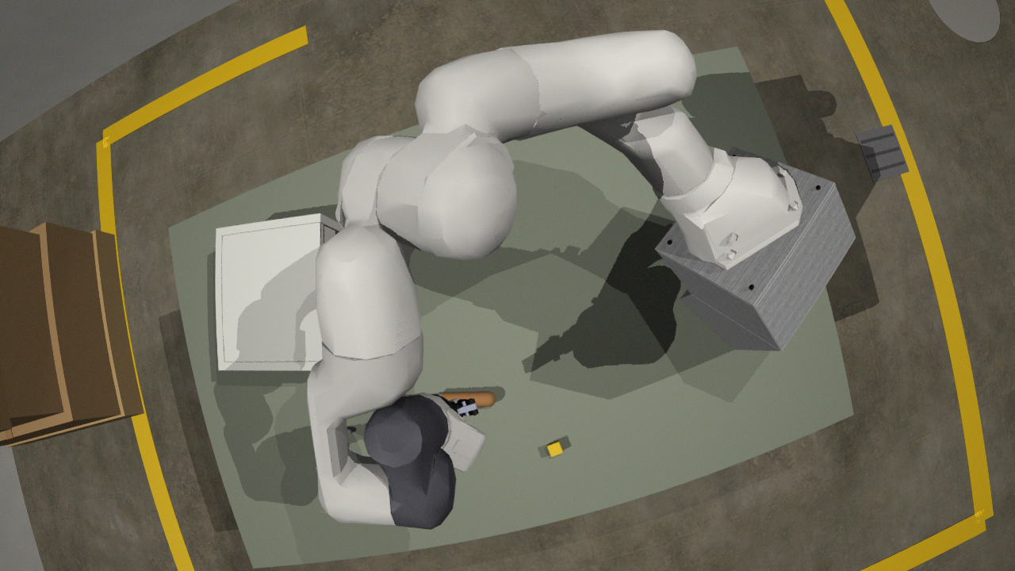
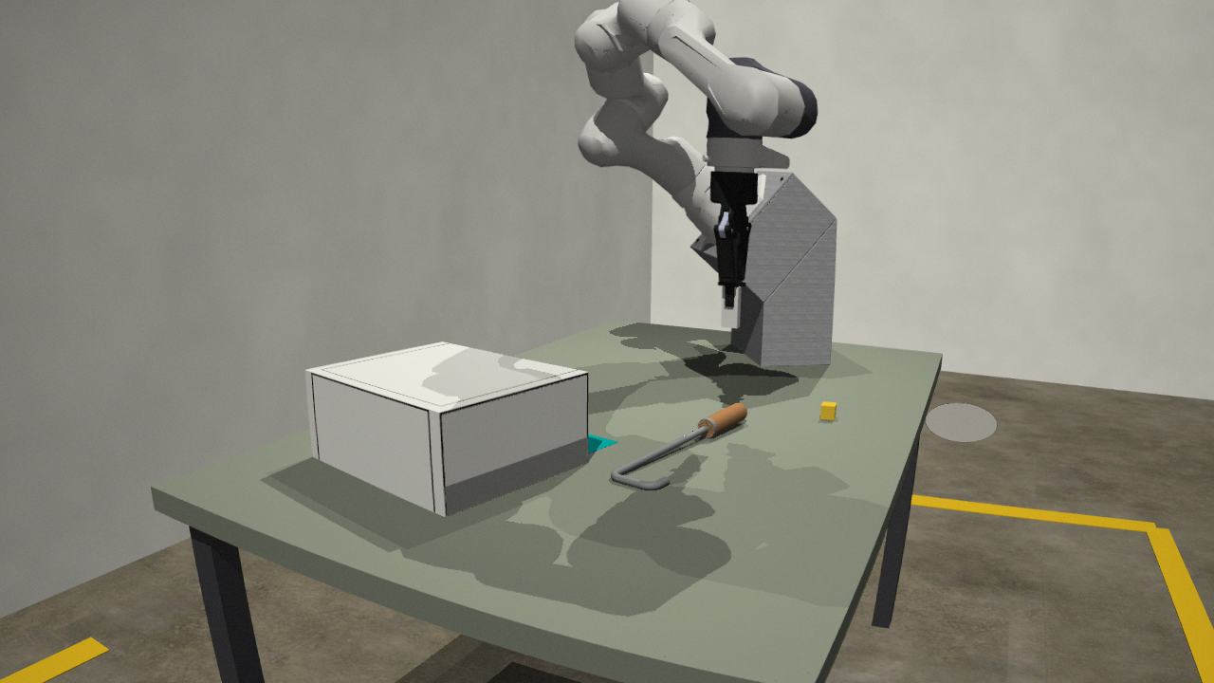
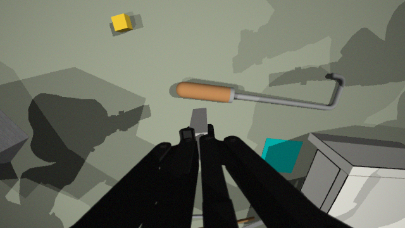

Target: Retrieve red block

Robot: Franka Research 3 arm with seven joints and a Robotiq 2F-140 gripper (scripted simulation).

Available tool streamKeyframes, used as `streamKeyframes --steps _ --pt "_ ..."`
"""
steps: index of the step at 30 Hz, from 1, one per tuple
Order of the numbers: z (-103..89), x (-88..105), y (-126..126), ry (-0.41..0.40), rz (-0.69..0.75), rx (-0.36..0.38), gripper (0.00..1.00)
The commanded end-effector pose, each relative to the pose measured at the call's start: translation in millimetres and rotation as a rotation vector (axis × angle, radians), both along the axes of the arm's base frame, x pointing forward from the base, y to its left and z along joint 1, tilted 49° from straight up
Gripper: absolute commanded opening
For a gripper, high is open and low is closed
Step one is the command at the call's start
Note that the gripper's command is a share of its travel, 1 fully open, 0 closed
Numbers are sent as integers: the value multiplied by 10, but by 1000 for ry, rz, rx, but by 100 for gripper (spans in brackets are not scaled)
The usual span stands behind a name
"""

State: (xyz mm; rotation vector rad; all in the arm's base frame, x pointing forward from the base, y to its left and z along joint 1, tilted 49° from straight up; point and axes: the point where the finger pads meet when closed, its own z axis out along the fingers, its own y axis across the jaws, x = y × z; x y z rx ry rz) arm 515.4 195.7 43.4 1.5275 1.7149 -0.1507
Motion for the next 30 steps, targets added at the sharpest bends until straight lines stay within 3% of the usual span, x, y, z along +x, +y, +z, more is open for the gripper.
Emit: streamKeyframes --steps 1,6,9,12,15,17,18,21,24,26,30 --pt "-6 -10 0 -1 -4 4 0" --pt "-5 0 4 -1 0 4 0" --pt "12 121 58 -4 50 2 0" --pt "67 445 235 -10 195 -7 0" --pt "173 901 607 -14 417 -36 0" --pt "173 901 607 -14 417 -36 0" --pt "225 1109 833 -14 528 -54 0" --pt "335 1252 1261 -21 655 -93 0" --pt "388 1240 1727 -24 782 -135 0" --pt "366 1124 2036 -21 869 -167 0" --pt "113 601 2495 14 1050 -245 0"
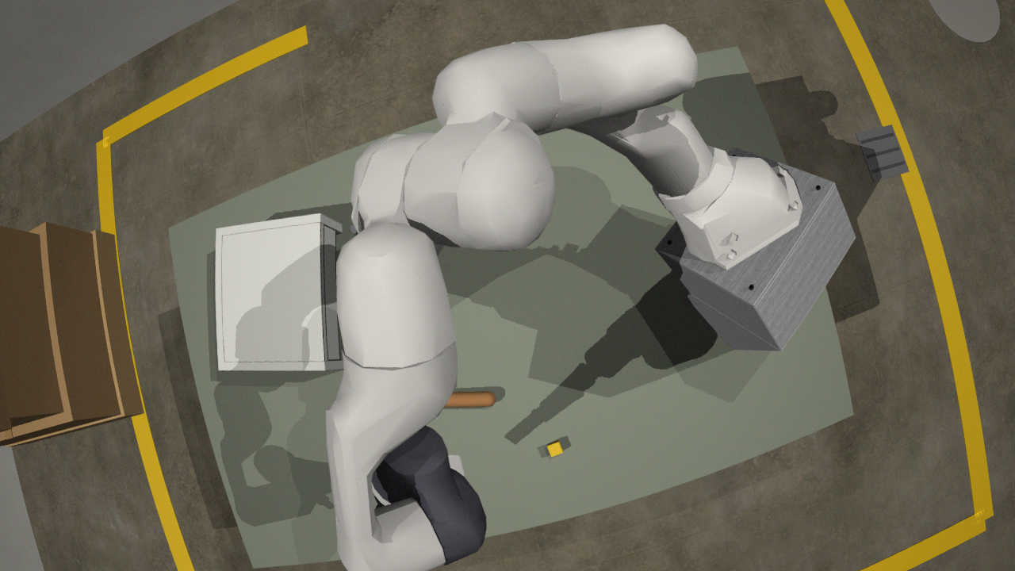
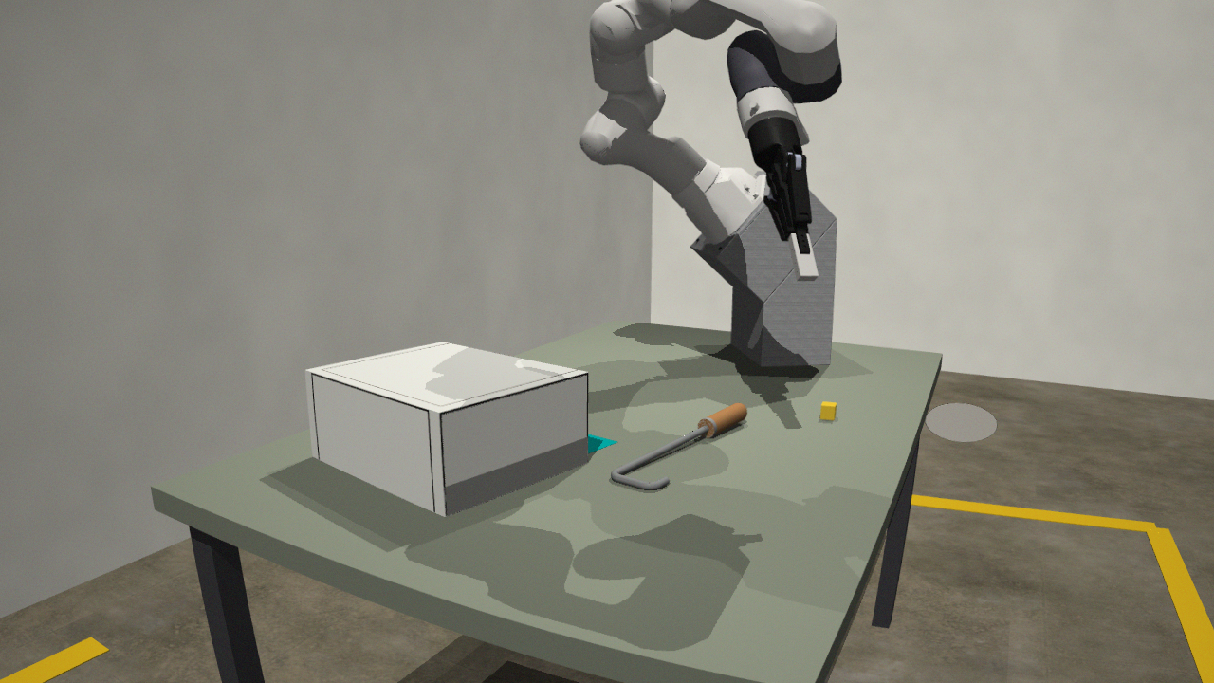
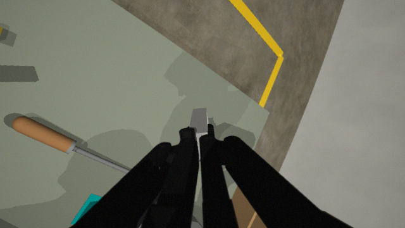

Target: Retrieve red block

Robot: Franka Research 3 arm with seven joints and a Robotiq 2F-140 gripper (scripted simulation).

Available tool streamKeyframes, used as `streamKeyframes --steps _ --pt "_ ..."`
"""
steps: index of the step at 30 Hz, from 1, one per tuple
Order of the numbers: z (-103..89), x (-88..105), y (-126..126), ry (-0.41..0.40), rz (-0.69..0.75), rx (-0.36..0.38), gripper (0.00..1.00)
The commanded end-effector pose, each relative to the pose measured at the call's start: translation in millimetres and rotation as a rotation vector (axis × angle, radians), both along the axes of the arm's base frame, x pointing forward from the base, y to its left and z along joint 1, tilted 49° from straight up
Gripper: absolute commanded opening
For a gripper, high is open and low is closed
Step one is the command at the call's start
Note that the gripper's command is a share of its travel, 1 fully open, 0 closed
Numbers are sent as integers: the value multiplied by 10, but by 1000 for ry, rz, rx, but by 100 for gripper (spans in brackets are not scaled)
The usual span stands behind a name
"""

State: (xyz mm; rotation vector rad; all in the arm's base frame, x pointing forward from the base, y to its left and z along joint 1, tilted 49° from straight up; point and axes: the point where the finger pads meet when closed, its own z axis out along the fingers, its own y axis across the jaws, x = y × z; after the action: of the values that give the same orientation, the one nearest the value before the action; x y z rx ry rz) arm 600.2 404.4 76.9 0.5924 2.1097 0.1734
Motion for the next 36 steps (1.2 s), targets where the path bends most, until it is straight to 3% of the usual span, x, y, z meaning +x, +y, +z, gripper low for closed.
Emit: streamKeyframes --steps 1,2,4,5,8,12,16,19,21,36 --pt "-331 -430 442 33 244 -131 0" --pt "-454 -624 423 45 290 -166 0" --pt "-454 -624 423 45 290 -166 0" --pt "-789 -1090 431 86 409 -260 0" --pt "-959 -1351 -339 153 518 -409 0" --pt "-816 -1256 -1246 276 616 -633 0" --pt "-472 -958 -1941 359 646 -786 0" --pt "-361 -871 -2067 386 658 -849 0" --pt "-361 -871 -2067 386 658 -849 0" --pt "-342 -856 -2086 437 1076 -1190 0"
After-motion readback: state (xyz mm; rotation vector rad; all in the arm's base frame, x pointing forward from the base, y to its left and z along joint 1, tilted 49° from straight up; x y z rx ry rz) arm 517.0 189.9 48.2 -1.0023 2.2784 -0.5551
